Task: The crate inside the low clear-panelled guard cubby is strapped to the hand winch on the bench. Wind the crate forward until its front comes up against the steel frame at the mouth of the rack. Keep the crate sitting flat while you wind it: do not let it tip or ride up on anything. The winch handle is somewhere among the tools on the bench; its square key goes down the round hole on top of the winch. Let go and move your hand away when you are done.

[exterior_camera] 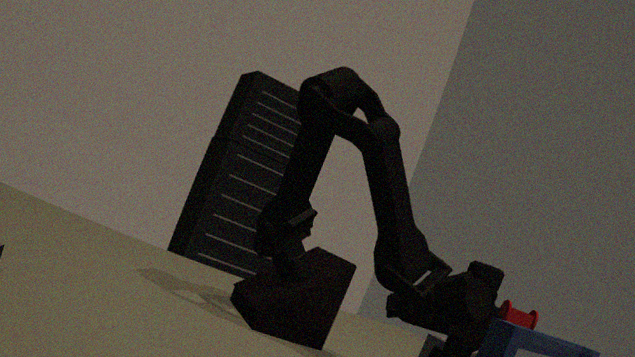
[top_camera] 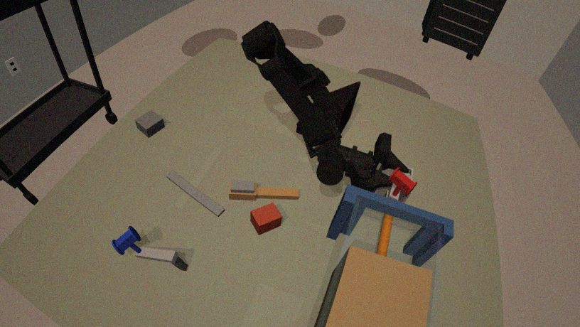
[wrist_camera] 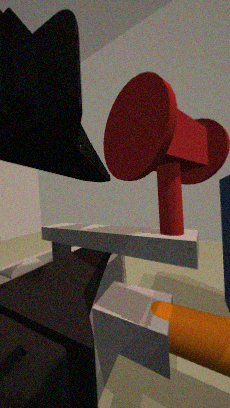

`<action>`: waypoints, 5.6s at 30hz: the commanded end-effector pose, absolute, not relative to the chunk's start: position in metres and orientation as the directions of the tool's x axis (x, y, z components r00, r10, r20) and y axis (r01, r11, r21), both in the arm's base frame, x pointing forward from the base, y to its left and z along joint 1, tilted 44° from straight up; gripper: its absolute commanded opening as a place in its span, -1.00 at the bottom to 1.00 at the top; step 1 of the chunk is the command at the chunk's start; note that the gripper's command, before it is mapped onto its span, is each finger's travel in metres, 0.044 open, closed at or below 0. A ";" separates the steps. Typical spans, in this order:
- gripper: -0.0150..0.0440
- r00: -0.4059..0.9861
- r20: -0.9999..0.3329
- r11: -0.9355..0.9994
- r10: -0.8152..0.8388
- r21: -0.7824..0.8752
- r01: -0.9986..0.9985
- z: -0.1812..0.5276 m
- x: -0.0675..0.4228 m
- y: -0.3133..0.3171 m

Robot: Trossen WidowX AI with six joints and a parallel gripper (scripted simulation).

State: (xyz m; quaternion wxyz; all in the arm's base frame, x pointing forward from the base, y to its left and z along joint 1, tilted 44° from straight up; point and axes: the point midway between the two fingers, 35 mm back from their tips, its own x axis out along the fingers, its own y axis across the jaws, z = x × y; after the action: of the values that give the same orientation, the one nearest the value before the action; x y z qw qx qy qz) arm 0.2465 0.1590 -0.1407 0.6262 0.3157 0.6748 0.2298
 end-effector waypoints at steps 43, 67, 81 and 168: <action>0.32 -0.016 -0.700 0.695 0.714 0.705 0.138 -0.146 0.246 0.153; 0.32 -0.021 -0.696 0.690 0.718 0.708 0.149 -0.064 0.249 0.079; 0.32 -0.007 -0.693 0.688 0.720 0.713 0.134 -0.002 0.264 0.142; 0.91 -0.128 -0.736 0.580 -0.665 -0.616 0.533 -0.145 0.241 0.167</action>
State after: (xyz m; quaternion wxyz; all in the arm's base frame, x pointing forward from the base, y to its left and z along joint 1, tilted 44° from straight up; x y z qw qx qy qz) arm 0.2403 0.1662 -0.1456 0.6574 -0.0556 0.5977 -0.4555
